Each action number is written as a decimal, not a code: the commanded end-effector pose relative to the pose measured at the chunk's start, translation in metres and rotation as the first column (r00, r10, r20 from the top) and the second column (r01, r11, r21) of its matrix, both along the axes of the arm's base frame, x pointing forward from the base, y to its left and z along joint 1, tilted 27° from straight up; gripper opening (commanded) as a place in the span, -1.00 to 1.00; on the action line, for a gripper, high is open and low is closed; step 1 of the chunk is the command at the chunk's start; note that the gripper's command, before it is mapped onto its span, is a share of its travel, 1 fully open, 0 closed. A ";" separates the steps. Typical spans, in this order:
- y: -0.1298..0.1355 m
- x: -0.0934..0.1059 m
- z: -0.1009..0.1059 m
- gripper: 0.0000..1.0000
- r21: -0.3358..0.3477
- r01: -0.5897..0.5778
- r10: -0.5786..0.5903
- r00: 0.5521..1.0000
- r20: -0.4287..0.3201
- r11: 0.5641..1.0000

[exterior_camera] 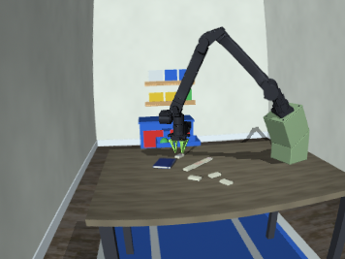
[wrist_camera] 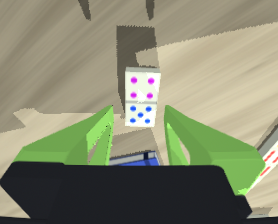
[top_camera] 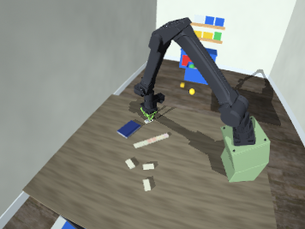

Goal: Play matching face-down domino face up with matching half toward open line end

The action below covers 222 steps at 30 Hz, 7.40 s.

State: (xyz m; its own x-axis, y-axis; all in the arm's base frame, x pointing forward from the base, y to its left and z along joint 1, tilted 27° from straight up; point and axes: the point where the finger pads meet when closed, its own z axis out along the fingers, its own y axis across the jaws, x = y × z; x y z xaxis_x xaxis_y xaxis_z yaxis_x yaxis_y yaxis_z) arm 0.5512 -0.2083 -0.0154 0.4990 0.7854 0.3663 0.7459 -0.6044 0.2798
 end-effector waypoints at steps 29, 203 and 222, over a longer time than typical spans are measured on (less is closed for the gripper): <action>-0.002 0.006 0.006 -0.15 -0.007 0.009 -0.009 1.000 0.016 1.000; -0.001 0.023 -0.008 -0.15 -0.008 0.008 -0.008 1.000 0.026 1.000; -0.001 0.023 -0.007 -0.15 -0.008 0.008 -0.007 1.000 0.027 1.000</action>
